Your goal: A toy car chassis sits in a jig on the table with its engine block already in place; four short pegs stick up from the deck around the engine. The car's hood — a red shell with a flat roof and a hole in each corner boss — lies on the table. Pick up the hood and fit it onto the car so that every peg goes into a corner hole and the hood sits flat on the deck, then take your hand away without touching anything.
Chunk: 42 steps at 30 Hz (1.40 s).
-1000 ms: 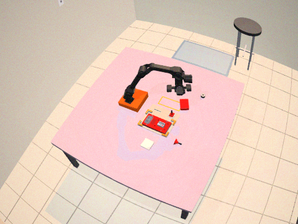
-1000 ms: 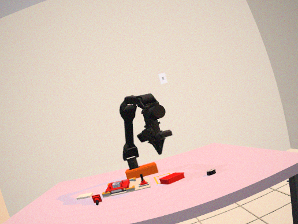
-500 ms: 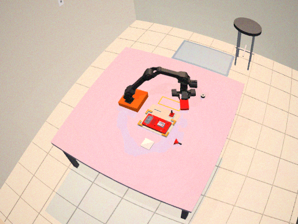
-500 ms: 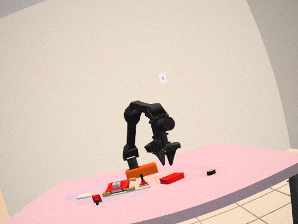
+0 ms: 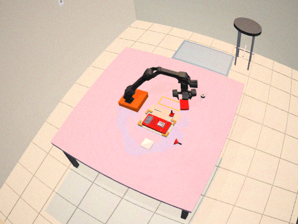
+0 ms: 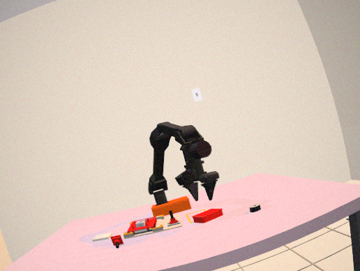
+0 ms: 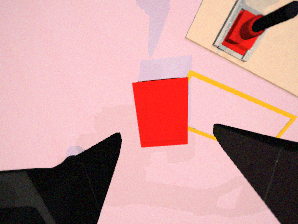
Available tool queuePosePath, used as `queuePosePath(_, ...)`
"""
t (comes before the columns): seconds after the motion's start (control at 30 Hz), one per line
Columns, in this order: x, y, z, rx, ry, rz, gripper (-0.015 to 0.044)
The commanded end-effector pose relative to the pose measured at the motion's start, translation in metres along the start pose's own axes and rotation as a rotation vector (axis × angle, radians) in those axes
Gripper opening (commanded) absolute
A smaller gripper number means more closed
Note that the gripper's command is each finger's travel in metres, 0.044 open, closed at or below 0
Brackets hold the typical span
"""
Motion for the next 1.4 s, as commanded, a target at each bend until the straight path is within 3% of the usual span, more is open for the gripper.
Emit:
queuePosePath(0.0, -0.008, -0.001, -0.001, -0.004, -0.010, 0.004, 0.0440)
queuePosePath(1.37, -0.046, -0.001, -0.001, -0.004, -0.010, 0.004, 0.0440)
Point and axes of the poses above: the point midway between the two fingers, 35 mm back from their tips, its own x axis back along the fingers, its own z axis across the jaws, y = z × x, the point moved 5 cm from there along x, back along the fingers, and after that the axes turned 8 degrees about -x, right-handed, at the moved point
